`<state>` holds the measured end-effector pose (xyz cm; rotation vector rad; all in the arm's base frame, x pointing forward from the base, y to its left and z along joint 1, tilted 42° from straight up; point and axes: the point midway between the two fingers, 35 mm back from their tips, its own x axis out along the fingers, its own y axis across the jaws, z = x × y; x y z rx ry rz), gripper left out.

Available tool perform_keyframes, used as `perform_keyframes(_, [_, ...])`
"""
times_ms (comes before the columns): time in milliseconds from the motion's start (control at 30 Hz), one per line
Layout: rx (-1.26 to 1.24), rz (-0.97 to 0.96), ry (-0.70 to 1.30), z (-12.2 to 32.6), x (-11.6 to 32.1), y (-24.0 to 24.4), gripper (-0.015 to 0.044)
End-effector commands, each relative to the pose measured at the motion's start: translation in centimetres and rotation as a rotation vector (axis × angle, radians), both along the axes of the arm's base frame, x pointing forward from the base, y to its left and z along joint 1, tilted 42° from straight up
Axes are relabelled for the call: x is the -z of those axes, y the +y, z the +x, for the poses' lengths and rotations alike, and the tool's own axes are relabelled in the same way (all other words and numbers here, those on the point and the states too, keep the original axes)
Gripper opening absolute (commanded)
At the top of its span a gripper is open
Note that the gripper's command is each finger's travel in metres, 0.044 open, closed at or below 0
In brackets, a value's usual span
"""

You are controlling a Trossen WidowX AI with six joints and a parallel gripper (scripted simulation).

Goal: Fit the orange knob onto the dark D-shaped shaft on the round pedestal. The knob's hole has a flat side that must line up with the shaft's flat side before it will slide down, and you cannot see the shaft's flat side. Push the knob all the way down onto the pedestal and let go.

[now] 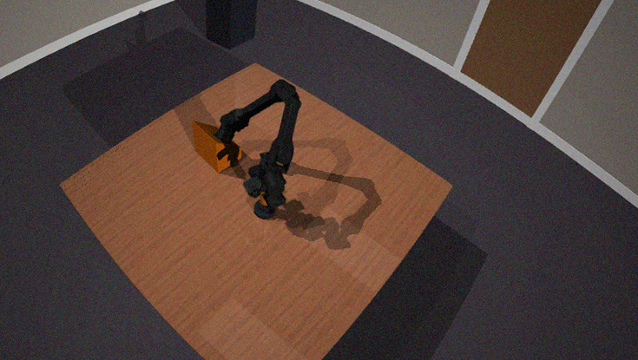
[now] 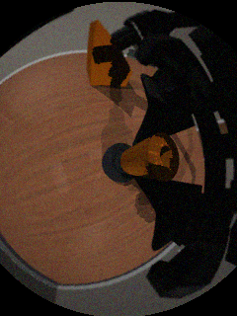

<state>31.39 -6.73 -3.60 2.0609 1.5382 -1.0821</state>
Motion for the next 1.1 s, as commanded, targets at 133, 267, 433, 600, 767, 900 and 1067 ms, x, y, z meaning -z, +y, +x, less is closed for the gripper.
perform_keyframes(133, [0.029,0.003,0.025,-0.02,0.2,0.11,0.0])
perform_keyframes(267, [0.029,0.004,0.025,0.01,0.28,0.17,0.0])
perform_keyframes(433, [0.029,0.004,0.025,0.01,0.26,0.15,0.0])
perform_keyframes(600, [0.029,0.004,0.025,0.02,0.25,0.16,0.0])
perform_keyframes(767, [0.029,0.004,0.024,0.04,0.27,0.19,0.0])
perform_keyframes(900, [0.029,0.003,0.025,0.0,0.06,0.01,0.0])
perform_keyframes(1067, [0.048,0.006,0.041,0.0,-0.12,-0.13,0.0])
